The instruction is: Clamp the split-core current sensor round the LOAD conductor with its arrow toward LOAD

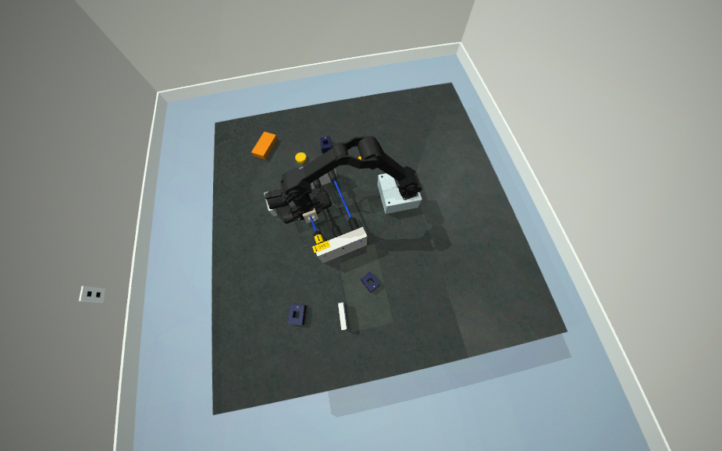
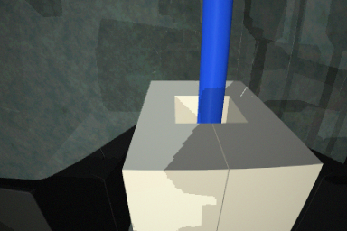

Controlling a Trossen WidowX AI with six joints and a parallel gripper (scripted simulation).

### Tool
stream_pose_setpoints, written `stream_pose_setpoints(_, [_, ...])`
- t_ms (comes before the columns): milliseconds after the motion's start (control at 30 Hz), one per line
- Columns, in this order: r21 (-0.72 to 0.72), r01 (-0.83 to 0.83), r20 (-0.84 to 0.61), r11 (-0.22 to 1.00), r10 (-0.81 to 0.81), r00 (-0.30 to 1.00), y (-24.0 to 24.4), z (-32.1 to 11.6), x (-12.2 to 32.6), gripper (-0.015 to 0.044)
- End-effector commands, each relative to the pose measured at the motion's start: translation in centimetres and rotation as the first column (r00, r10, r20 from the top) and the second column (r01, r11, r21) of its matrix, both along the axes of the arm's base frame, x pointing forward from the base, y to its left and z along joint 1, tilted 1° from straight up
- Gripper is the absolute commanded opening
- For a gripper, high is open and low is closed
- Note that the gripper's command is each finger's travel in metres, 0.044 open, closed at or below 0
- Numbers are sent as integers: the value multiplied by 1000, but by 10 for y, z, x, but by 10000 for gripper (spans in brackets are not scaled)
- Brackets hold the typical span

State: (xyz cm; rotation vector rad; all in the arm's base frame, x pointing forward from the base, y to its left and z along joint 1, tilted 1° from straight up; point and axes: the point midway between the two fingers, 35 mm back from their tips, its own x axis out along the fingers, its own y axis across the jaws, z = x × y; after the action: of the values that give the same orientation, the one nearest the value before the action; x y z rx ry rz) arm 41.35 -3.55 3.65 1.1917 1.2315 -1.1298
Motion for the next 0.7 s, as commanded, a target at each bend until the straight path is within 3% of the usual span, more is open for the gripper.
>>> stream_pose_setpoints(0, [0, 0, 0, 1000, 0, 1000, 0, 0, 0, 184])
stream_pose_setpoints(133, [0, 0, 0, 1000, 0, 1000, 0, 0, 0, 267])
stream_pose_setpoints(667, [0, 0, 0, 1000, 0, 1000, 0, 0, 0, 267])
